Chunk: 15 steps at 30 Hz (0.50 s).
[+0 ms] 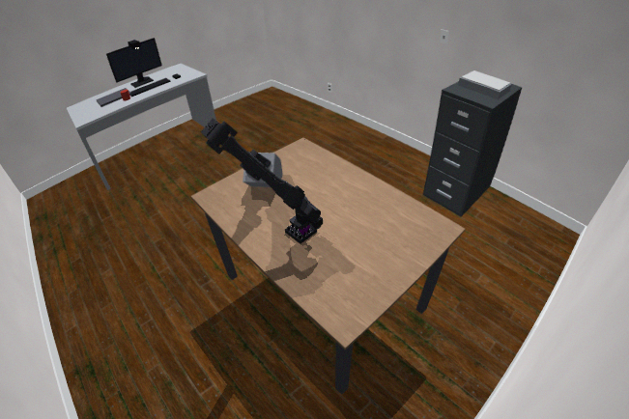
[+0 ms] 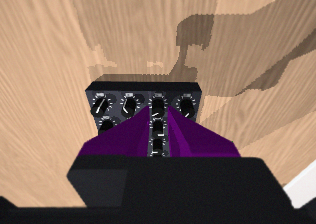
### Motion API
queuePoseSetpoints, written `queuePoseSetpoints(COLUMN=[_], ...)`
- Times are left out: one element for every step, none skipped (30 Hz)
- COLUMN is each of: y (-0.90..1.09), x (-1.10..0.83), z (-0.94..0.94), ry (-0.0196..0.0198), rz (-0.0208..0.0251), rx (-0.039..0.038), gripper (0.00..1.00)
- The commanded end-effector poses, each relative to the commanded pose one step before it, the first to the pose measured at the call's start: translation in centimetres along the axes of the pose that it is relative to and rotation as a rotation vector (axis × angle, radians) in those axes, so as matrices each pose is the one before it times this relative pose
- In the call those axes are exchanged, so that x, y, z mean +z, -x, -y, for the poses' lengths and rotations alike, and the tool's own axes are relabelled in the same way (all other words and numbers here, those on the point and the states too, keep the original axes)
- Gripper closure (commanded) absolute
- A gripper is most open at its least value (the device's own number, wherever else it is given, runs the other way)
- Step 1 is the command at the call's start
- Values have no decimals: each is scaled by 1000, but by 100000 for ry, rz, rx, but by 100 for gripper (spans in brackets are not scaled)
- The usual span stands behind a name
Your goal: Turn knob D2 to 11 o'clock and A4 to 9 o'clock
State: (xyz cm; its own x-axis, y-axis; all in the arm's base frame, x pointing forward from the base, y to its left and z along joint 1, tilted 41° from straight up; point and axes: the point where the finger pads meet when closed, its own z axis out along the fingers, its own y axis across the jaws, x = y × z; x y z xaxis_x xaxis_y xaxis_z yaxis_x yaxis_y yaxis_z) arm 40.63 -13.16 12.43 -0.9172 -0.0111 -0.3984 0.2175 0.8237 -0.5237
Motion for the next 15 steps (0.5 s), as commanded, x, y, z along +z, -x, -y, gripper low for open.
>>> queuePoseSetpoints(y=[280, 25, -69, 0, 0, 509, -9, 13, -12, -3, 2, 0, 0, 0, 0], x=[83, -8, 133, 0, 0, -80, 40, -28, -38, -23, -4, 0, 0, 0, 0], z=[-288, -19, 26, 0, 0, 200, 15, 38, 27, 14, 3, 0, 0, 0, 0], ry=[438, 42, -101, 0, 0, -185, -17, -25, -1, -1, -2, 0, 0, 0, 0], rz=[1560, 119, -316, 0, 0, 659, -75, 87, -15, 3, 11, 0, -1, 0, 0], rx=[-1354, -27, 8, 0, 0, 549, 30, 89, 0, 3, 7, 0, 0, 0, 19], gripper=[82, 82, 82, 82, 82, 82, 82, 82, 82, 82, 82, 82, 82, 82, 82])
